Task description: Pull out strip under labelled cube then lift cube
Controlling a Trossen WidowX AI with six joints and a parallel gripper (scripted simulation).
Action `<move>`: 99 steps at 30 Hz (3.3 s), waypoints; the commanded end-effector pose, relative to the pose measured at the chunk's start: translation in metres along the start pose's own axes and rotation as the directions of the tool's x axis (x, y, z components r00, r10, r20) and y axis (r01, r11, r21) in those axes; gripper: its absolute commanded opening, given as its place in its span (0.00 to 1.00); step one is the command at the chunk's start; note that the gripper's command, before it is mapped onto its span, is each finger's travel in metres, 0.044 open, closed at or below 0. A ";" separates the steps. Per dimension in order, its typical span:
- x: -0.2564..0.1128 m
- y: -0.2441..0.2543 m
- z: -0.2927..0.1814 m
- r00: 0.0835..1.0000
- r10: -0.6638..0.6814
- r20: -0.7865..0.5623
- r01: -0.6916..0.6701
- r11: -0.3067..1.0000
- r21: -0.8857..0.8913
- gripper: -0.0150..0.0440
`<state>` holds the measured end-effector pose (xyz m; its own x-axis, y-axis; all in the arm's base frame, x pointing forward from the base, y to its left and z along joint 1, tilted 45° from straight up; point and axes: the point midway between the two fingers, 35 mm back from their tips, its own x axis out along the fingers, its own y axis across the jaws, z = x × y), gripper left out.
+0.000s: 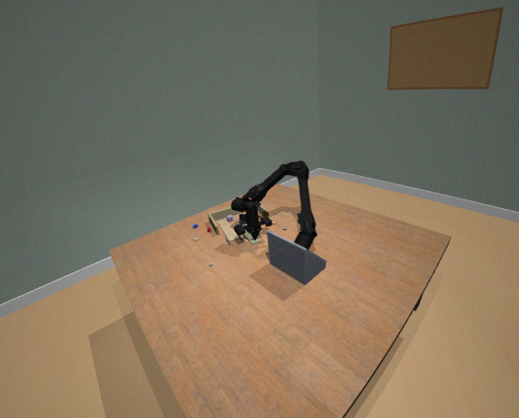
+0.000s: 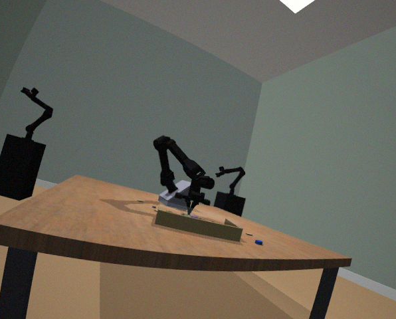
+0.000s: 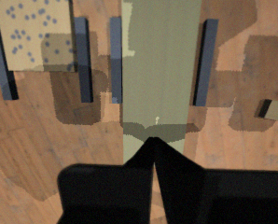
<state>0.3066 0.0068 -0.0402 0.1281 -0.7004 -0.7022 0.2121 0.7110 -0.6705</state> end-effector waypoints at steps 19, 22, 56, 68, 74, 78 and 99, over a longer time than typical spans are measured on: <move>0.004 -0.001 -0.040 1.000 -0.004 -0.023 0.004 1.000 -0.002 0.25; 0.004 -0.001 -0.045 1.000 -0.004 -0.023 0.004 1.000 -0.002 0.25; 0.003 -0.001 -0.091 1.000 -0.003 -0.025 0.003 1.000 -0.004 0.25; -0.033 0.004 -0.082 1.000 0.001 -0.020 -0.001 1.000 -0.003 0.25; -0.043 0.003 -0.082 1.000 -0.001 -0.025 0.001 1.000 -0.004 0.25; -0.041 0.002 -0.061 1.000 -0.002 -0.024 0.004 0.993 0.117 0.43; -0.048 -0.001 0.005 1.000 -0.002 -0.022 0.005 0.992 0.127 1.00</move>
<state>0.2928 0.0394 -0.0093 0.1049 -0.6972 -0.7092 0.3379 0.6957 -0.6339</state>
